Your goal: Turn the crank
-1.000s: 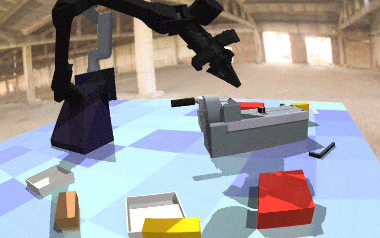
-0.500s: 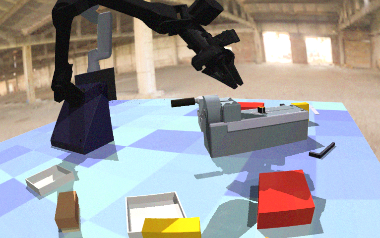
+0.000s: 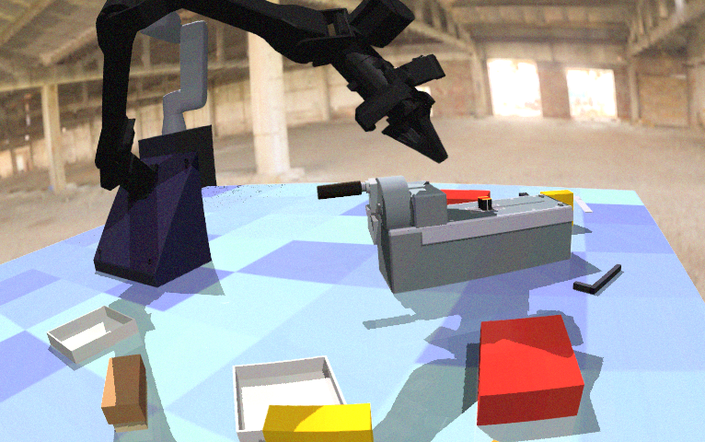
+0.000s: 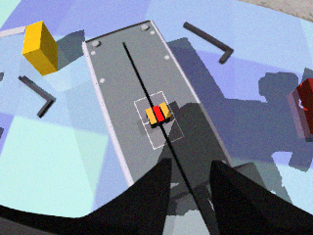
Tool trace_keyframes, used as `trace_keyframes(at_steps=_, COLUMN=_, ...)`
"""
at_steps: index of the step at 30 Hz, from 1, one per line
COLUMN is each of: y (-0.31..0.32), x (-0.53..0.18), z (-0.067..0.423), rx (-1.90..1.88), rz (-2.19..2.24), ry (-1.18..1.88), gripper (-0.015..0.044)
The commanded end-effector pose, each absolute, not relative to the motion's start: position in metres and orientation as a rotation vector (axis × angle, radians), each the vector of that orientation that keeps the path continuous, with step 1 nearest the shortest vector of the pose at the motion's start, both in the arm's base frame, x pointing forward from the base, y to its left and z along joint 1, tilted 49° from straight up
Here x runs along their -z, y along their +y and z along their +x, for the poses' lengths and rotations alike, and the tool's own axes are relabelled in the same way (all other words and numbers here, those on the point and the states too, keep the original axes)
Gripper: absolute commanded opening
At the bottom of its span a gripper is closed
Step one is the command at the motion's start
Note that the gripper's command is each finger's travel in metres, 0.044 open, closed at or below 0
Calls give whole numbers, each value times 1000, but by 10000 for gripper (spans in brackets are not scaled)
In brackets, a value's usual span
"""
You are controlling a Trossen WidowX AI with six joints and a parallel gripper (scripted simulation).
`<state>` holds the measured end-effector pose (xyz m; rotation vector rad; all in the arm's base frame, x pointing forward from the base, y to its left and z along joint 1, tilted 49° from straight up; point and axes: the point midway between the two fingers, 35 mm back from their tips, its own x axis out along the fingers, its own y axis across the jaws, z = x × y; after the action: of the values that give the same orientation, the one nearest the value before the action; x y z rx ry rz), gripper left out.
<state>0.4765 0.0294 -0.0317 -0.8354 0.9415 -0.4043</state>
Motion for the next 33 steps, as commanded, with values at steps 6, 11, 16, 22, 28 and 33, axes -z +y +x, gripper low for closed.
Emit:
trace_keyframes(at_steps=6, y=29, x=32, z=477, rx=404, rz=-835, ry=942, gripper=0)
trace_keyframes(at_steps=11, y=29, x=32, z=477, rx=404, rz=-835, ry=942, gripper=0)
trace_keyframes(at_steps=16, y=29, x=32, z=477, rx=403, rz=-835, ry=942, gripper=0)
trace_keyframes(at_steps=22, y=29, x=32, z=477, rx=403, rz=-835, ry=942, gripper=26)
trace_keyframes(at_steps=28, y=29, x=32, z=477, rx=403, rz=-835, ry=942, gripper=184)
trace_keyframes(at_steps=33, y=29, x=32, z=477, rx=403, rz=-835, ry=942, gripper=315)
